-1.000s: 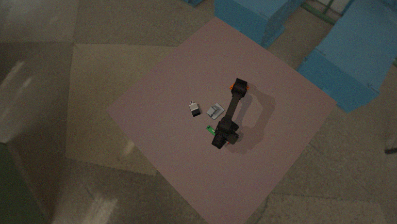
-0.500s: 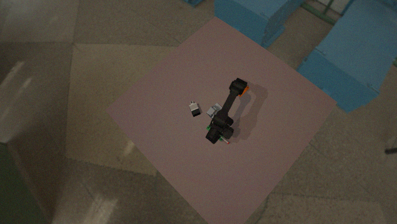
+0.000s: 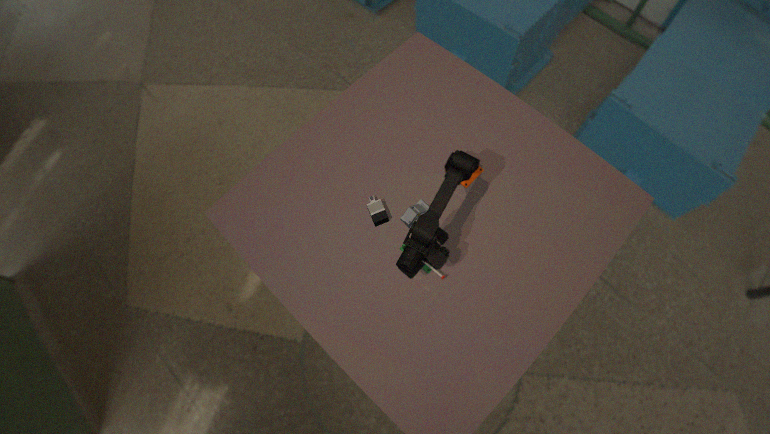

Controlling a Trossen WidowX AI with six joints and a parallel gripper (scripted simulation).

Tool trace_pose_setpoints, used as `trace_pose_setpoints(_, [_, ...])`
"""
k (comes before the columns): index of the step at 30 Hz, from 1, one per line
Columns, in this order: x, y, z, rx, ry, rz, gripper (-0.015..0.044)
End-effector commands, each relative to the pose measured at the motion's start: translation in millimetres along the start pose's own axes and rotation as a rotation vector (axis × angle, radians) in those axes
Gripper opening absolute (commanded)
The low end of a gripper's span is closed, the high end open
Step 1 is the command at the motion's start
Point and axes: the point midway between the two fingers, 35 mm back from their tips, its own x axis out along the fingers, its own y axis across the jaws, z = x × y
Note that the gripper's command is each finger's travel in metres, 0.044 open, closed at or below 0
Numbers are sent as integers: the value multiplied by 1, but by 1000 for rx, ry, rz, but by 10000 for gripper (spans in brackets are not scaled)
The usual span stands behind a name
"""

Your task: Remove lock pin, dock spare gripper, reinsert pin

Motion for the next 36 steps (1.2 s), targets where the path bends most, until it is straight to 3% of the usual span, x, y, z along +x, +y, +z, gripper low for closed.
trace_pose_setpoints(1, [13, 3, -3, 2, 3, -2, 180])
trace_pose_setpoints(36, [67, 2, -9, 2, 2, -2, 180])
